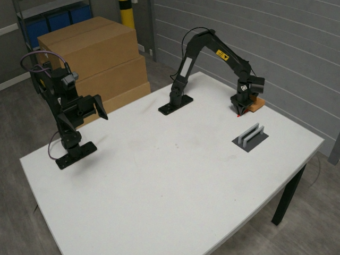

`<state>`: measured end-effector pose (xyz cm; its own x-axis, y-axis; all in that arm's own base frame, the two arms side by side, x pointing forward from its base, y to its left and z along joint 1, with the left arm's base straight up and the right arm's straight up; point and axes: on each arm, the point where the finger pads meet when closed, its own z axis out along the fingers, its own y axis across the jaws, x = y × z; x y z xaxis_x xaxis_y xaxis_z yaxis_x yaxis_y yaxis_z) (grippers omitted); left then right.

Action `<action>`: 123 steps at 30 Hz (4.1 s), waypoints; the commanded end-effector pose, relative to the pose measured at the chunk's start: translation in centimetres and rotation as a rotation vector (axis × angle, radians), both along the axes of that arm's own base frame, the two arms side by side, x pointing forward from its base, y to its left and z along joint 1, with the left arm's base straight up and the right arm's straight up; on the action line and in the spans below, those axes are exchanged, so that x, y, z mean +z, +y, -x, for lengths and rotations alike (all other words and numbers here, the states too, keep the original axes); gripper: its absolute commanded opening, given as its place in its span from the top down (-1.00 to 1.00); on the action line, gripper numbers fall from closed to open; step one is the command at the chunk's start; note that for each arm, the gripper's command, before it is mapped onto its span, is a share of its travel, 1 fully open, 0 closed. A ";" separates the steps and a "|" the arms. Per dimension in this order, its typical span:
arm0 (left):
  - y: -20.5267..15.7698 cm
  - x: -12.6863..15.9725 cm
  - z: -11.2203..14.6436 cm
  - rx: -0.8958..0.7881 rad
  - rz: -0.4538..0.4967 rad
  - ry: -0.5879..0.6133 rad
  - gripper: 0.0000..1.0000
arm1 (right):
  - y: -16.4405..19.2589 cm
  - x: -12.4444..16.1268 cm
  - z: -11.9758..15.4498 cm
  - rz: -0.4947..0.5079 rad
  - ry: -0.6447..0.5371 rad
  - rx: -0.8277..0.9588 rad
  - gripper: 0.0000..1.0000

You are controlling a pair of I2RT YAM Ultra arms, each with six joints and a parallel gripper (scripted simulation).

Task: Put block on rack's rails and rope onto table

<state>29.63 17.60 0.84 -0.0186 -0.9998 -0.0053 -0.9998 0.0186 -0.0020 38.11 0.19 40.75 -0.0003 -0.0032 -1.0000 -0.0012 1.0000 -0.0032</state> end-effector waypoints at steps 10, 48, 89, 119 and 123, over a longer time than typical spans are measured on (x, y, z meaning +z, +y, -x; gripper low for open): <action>-2.5 0.4 0.0 0.010 -0.006 -0.012 0.82 | 0.2 0.8 0.7 0.010 -0.019 0.012 -1.00; -8.2 1.3 0.4 -0.005 -0.004 -0.006 0.82 | 0.2 0.8 0.7 0.010 -0.019 0.012 -1.00; -10.8 1.5 0.2 -0.019 -0.015 -0.021 0.82 | 0.2 0.8 0.7 0.010 -0.019 0.012 -1.00; -16.6 1.6 0.3 -0.014 0.006 -0.029 0.82 | 0.2 0.8 0.7 0.010 -0.019 0.012 -1.00; -17.4 1.9 0.0 -0.013 0.007 -0.037 0.82 | 0.2 0.8 0.7 0.010 -0.019 0.012 -1.00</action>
<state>29.22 1.22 1.73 -0.0387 -0.9992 -0.0080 -0.9992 0.0387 -0.0026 38.11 0.19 40.75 -0.0004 -0.0032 -1.0000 -0.0012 1.0000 -0.0032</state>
